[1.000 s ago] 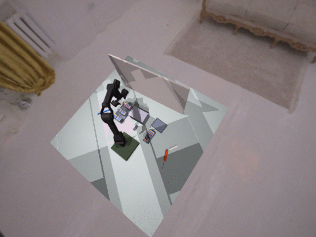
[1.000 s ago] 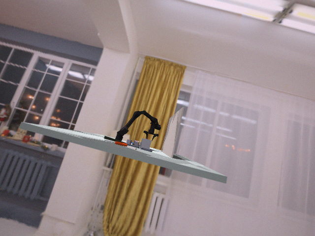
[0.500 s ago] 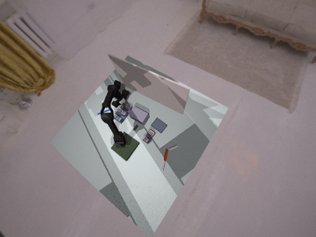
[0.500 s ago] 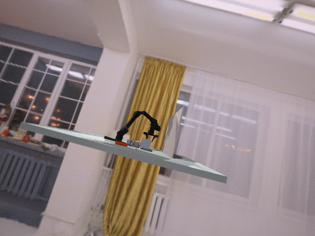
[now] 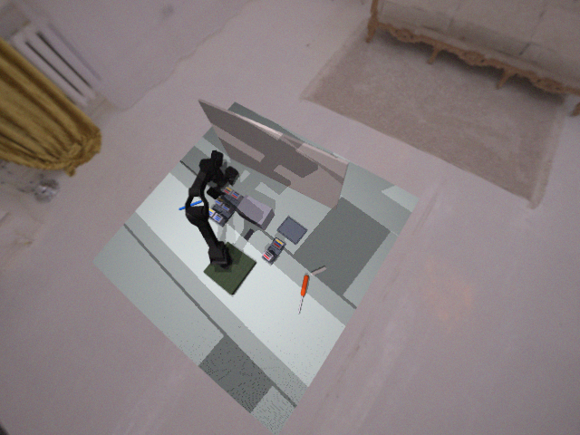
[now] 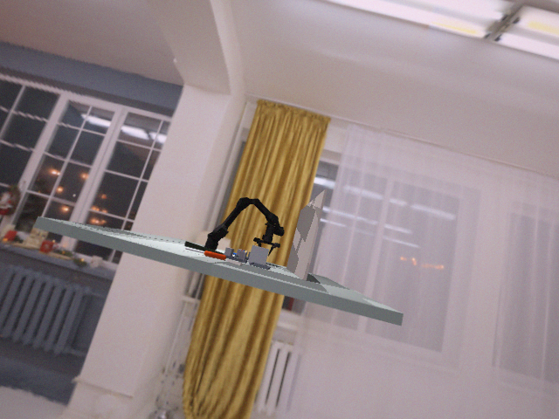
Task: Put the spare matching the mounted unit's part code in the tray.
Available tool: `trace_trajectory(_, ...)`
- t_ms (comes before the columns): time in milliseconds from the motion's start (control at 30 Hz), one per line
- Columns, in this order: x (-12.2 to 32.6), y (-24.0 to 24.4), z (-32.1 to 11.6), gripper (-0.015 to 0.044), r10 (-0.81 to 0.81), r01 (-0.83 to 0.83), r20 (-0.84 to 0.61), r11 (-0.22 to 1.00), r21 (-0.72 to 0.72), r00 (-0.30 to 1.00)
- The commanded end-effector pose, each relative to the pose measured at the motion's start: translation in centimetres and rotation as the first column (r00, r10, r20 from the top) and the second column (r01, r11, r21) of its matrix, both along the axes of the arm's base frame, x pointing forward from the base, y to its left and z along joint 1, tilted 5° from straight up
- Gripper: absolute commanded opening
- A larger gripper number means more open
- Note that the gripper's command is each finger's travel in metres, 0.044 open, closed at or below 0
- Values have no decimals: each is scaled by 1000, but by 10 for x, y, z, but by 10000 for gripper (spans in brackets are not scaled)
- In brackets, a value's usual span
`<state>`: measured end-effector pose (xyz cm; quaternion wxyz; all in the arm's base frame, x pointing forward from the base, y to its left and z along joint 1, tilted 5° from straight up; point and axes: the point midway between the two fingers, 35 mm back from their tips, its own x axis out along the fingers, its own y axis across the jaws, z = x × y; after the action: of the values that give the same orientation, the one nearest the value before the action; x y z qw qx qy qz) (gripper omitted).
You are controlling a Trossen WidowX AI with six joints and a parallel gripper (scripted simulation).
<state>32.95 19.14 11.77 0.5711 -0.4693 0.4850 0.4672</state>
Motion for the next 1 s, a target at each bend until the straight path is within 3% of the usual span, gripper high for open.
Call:
trace_trajectory(0, 0, 0, -9, 300, -1, 0, -5, 1000, -6, 1000)
trace_trajectory(967, 0, 1, -39, 300, -1, 0, -5, 1000, -6, 1000)
